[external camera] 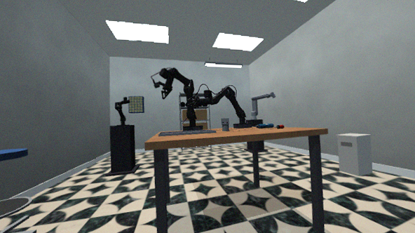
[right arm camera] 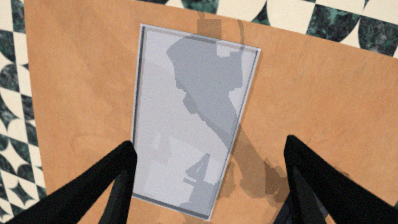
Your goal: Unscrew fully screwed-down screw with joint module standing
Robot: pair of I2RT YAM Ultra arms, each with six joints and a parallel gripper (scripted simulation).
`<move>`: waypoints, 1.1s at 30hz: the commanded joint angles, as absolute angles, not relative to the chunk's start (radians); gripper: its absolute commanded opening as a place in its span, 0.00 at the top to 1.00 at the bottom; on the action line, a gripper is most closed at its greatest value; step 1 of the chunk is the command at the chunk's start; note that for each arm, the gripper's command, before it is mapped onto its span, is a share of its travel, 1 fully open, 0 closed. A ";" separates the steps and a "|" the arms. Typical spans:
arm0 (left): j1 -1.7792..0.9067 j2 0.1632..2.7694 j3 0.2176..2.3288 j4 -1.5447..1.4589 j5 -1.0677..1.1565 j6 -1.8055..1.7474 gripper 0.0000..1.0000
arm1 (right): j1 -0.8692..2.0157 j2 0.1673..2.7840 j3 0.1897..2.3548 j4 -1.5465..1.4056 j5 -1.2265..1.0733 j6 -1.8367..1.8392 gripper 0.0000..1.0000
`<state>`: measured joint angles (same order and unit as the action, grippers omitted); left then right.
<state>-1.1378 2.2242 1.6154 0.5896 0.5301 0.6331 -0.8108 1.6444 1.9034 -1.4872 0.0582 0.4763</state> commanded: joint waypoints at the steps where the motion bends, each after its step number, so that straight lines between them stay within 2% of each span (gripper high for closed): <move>1: -1.144 2.252 1.683 0.670 0.589 0.731 0.35 | -0.809 1.632 1.937 -1.491 0.073 0.482 0.14; 33: -1.140 2.240 1.707 0.654 0.599 0.728 0.35 | -0.809 1.632 1.937 -1.491 0.073 0.482 0.14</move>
<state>-1.1362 2.2646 1.6718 0.6449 0.5941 0.7242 -0.8108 1.6444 1.9034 -1.4872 0.0582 0.4763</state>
